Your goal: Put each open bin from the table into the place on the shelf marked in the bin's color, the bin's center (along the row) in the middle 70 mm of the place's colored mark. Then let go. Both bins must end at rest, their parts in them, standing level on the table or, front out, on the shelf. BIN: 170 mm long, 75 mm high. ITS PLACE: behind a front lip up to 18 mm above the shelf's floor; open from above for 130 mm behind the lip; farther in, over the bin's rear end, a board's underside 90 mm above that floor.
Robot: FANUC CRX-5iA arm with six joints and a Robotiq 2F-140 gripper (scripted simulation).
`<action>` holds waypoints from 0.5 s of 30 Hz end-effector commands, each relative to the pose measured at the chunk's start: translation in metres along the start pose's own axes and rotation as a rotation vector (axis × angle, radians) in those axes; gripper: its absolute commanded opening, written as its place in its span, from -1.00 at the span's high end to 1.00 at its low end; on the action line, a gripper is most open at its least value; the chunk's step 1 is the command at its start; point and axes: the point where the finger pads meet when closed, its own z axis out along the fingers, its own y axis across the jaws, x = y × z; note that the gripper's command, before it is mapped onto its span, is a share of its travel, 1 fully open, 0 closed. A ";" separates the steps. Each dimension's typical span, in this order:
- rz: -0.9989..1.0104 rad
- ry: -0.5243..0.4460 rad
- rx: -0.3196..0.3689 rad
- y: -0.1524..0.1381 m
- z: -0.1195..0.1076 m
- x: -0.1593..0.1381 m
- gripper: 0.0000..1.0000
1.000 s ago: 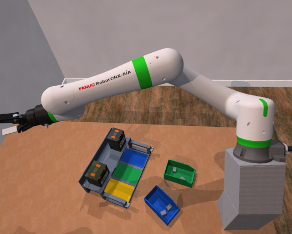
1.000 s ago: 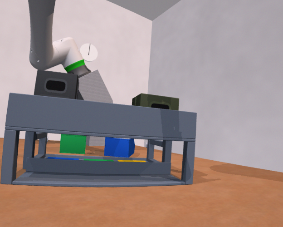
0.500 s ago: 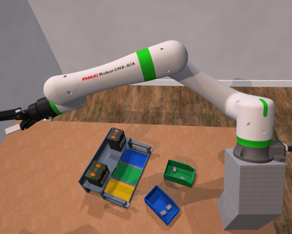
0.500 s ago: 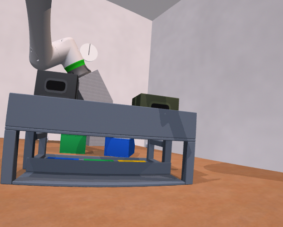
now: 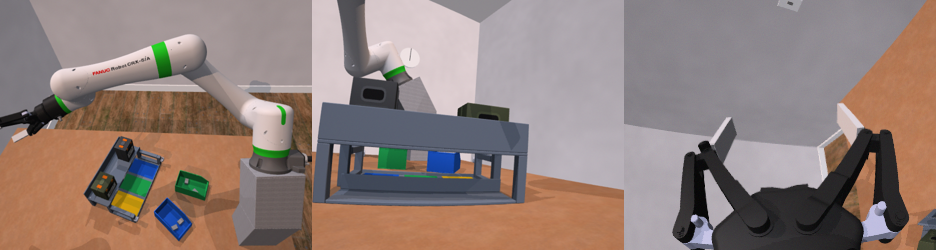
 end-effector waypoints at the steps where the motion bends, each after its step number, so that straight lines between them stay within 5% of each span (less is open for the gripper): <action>1: -0.025 -0.124 -0.025 -0.005 -0.037 -0.017 -1.00; 10: -0.025 -0.124 -0.024 -0.005 -0.037 -0.017 -1.00; 11: -0.042 -0.205 -0.046 -0.005 -0.066 -0.029 -1.00; 13: -0.042 -0.205 -0.046 -0.005 -0.066 -0.029 -1.00; 15: -0.053 -0.264 -0.064 -0.004 -0.089 -0.037 -1.00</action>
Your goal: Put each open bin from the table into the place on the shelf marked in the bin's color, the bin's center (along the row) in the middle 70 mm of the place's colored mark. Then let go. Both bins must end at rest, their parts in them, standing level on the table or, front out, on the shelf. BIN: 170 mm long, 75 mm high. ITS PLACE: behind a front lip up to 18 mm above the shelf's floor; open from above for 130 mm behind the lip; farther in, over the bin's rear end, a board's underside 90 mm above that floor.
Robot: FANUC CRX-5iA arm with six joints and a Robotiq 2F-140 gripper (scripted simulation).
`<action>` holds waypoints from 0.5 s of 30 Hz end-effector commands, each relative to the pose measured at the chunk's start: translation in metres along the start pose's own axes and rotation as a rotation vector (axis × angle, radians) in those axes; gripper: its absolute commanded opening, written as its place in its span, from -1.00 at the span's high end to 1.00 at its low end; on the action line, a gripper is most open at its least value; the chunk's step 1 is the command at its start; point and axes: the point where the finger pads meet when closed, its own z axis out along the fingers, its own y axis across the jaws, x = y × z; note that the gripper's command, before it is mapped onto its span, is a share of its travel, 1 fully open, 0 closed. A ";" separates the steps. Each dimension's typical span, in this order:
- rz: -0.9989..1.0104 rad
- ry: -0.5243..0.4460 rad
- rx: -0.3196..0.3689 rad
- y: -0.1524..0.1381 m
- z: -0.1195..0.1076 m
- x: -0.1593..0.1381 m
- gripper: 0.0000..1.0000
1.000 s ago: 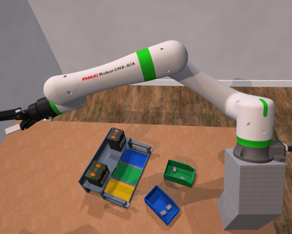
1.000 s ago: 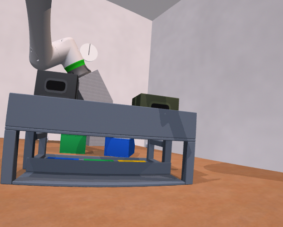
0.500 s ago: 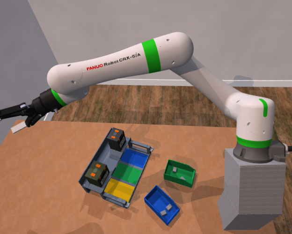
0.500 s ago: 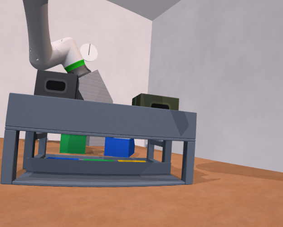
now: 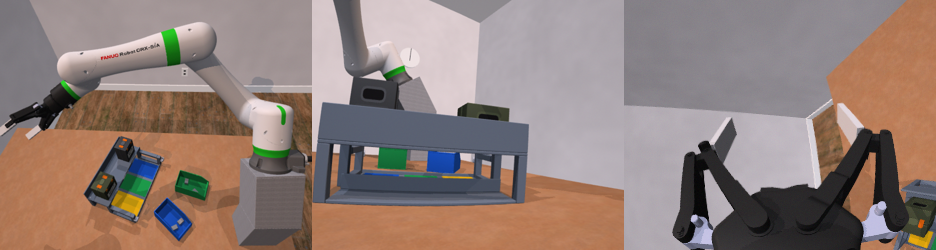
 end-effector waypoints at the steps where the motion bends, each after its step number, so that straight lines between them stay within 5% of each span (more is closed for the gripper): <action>1: -0.019 -0.104 -0.030 0.002 -0.037 -0.023 -1.00; 13: -0.054 -0.324 -0.116 0.017 -0.132 -0.073 -1.00; 15: -0.054 -0.324 -0.116 0.017 -0.132 -0.073 -1.00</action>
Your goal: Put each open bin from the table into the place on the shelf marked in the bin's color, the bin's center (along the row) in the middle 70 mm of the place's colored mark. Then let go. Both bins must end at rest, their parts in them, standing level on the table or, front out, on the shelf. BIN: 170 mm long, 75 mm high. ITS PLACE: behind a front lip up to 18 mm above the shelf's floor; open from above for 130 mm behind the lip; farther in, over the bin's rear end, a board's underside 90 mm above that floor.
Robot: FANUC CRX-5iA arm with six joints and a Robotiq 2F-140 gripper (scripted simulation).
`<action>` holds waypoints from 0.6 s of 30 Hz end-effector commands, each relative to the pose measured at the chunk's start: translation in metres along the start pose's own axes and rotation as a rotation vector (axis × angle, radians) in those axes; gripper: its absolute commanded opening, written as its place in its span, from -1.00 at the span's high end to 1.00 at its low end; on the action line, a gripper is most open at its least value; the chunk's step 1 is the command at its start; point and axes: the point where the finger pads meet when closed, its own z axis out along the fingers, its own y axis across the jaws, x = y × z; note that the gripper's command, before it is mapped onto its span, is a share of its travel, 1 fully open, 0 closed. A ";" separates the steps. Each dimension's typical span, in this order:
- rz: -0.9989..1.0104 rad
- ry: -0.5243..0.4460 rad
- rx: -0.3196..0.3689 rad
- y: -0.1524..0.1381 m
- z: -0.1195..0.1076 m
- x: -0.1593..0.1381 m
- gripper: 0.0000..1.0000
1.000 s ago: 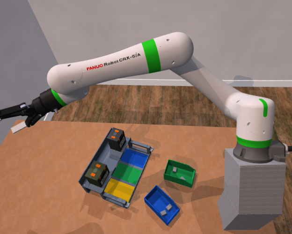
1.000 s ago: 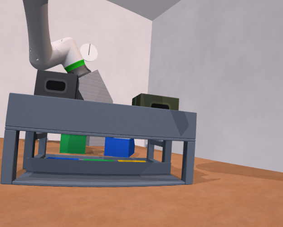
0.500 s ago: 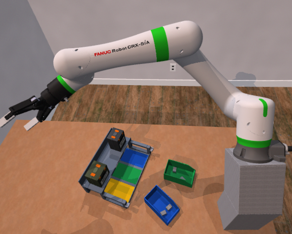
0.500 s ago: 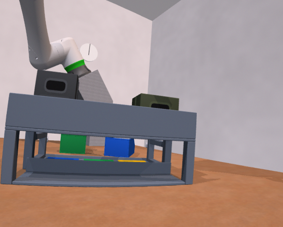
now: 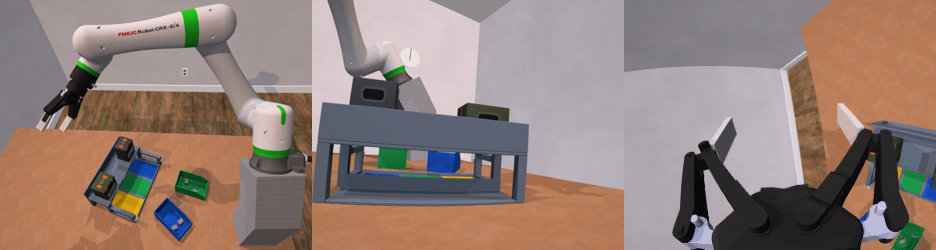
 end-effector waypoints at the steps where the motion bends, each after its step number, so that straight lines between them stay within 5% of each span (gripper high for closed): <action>1: -0.010 -0.075 -0.032 0.009 -0.030 -0.030 -1.00; 15: -0.022 -0.289 -0.144 0.044 -0.125 -0.114 -1.00; 17: -0.022 -0.289 -0.144 0.044 -0.125 -0.114 -1.00; 18: -0.022 -0.332 -0.169 0.051 -0.146 -0.132 -1.00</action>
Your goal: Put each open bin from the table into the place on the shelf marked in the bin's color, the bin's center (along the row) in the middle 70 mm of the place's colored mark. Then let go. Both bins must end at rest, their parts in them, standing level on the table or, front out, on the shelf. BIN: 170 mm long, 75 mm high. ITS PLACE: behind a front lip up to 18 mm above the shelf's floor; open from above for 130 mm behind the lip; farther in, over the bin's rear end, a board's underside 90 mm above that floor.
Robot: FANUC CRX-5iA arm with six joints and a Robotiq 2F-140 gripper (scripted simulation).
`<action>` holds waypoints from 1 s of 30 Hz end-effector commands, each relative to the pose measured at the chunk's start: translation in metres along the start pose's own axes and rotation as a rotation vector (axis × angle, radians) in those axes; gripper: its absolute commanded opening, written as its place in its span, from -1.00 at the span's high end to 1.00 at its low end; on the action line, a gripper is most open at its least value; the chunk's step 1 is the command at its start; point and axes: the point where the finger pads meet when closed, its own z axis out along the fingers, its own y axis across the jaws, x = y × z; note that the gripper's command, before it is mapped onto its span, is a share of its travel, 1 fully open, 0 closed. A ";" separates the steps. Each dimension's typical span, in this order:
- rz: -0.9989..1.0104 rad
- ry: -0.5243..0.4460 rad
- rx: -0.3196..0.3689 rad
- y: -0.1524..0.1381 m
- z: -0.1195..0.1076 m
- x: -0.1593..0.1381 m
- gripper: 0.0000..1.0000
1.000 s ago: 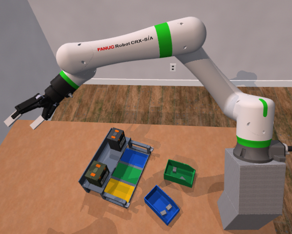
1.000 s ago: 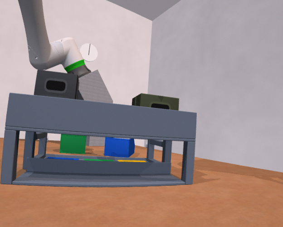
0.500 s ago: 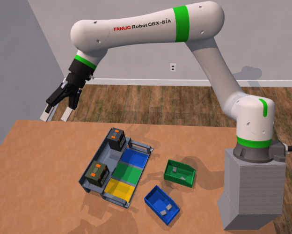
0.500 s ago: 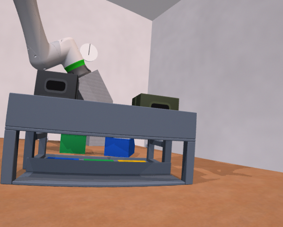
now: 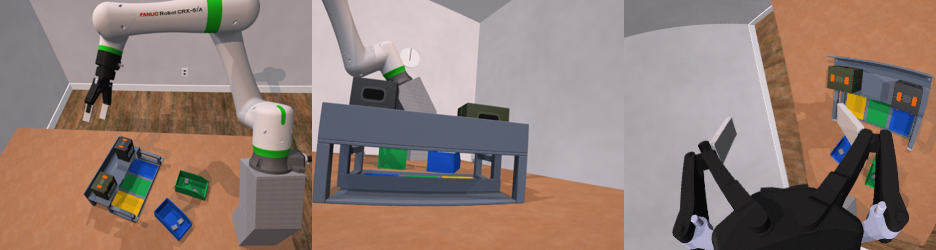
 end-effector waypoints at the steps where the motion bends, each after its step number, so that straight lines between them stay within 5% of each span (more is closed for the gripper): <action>1: -0.001 -0.062 -0.034 0.014 -0.022 -0.035 -1.00; 13: 0.010 -0.231 -0.136 0.055 -0.085 -0.128 -1.00; 16: 0.011 -0.237 -0.140 0.056 -0.087 -0.131 -1.00; 18: -0.010 -0.299 -0.186 0.073 -0.103 -0.162 -1.00; 19: -0.114 -0.323 -0.225 0.085 -0.077 -0.161 -1.00; 30: -0.460 -0.414 -0.325 0.118 -0.005 -0.161 -1.00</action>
